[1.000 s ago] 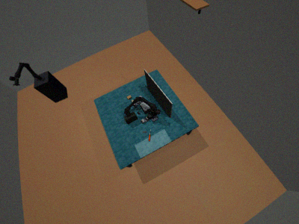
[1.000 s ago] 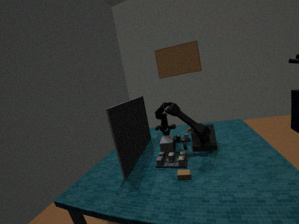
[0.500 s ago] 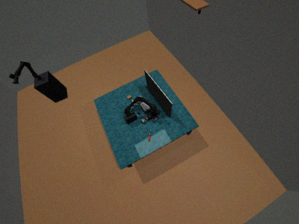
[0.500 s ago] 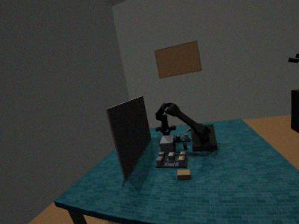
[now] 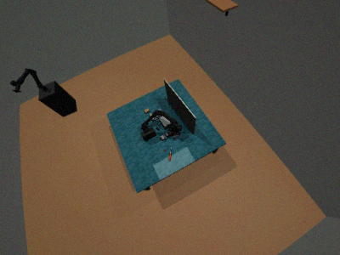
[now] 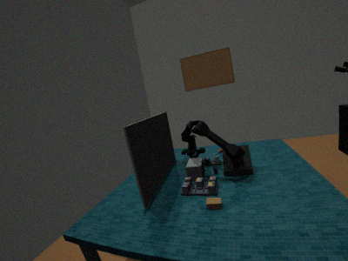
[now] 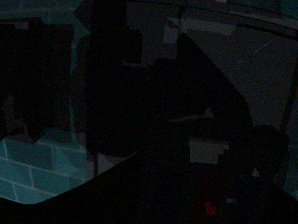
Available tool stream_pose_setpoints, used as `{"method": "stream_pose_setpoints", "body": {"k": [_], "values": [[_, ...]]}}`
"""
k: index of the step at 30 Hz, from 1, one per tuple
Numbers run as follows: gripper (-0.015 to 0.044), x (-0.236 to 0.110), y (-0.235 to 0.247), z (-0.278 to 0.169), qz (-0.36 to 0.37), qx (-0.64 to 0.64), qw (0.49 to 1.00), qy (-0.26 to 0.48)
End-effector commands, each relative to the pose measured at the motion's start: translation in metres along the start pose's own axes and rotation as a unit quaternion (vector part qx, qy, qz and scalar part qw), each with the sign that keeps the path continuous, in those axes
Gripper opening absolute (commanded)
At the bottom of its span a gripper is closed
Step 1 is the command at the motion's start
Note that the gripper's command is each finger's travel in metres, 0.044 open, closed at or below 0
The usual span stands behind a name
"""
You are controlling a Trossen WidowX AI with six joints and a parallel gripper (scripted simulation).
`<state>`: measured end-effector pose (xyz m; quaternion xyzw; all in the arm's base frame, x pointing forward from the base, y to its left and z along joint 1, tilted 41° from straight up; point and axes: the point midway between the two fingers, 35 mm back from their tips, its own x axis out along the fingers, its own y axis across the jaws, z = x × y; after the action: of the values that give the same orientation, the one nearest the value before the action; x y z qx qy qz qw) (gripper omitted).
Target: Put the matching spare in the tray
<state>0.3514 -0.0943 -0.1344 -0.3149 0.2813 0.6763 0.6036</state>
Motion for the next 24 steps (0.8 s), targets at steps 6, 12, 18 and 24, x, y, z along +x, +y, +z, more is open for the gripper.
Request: {"method": "stream_pose_setpoints", "body": {"k": [6, 12, 18, 24], "values": [[0.0131, 0.001, 0.0, 0.0, 0.0, 0.0, 1.0, 0.0], [0.0289, 0.001, 0.0, 0.0, 0.0, 0.0, 1.0, 0.0], [0.044, -0.002, 0.0, 0.0, 0.0, 0.0, 1.0, 0.0], [0.044, -0.084, -0.001, -0.002, 0.0, 0.002, 1.0, 0.0]]}}
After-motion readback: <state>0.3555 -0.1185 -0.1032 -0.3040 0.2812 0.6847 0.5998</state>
